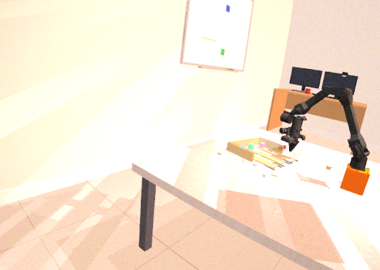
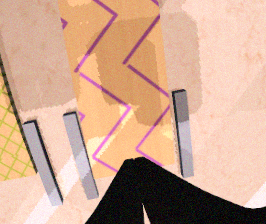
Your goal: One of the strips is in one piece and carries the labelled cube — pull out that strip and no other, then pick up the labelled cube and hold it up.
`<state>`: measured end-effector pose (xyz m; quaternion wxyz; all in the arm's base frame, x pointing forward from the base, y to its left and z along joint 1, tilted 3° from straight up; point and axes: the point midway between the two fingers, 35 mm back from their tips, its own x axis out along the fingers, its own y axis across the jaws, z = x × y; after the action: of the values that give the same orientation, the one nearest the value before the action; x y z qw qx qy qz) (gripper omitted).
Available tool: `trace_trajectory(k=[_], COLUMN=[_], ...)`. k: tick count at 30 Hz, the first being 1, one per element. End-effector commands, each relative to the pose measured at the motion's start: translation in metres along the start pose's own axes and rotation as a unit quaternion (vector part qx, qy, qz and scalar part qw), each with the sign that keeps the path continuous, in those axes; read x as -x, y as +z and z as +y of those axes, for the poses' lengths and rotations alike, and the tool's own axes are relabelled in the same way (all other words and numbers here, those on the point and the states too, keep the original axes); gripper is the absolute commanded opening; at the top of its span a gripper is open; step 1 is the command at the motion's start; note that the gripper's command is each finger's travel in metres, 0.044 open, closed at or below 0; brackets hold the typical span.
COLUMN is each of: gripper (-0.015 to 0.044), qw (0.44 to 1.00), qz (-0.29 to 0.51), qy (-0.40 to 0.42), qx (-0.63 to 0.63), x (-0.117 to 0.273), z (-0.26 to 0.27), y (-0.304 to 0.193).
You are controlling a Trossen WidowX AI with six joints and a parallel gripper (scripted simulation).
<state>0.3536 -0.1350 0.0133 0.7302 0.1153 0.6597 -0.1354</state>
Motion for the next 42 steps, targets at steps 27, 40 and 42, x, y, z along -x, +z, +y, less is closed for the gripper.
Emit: trace_trajectory(k=[27, 40, 42], gripper=[0.0000, 0.0000, 0.0000], qw=[1.000, 1.000, 1.000], qz=[0.006, 0.006, 0.006], qy=[0.002, 0.002, 0.002], qx=[0.003, 0.003, 0.003], x=[-0.046, -0.047, -0.047], z=[-0.002, -0.002, -0.002], y=[-0.004, -0.004, -0.004])
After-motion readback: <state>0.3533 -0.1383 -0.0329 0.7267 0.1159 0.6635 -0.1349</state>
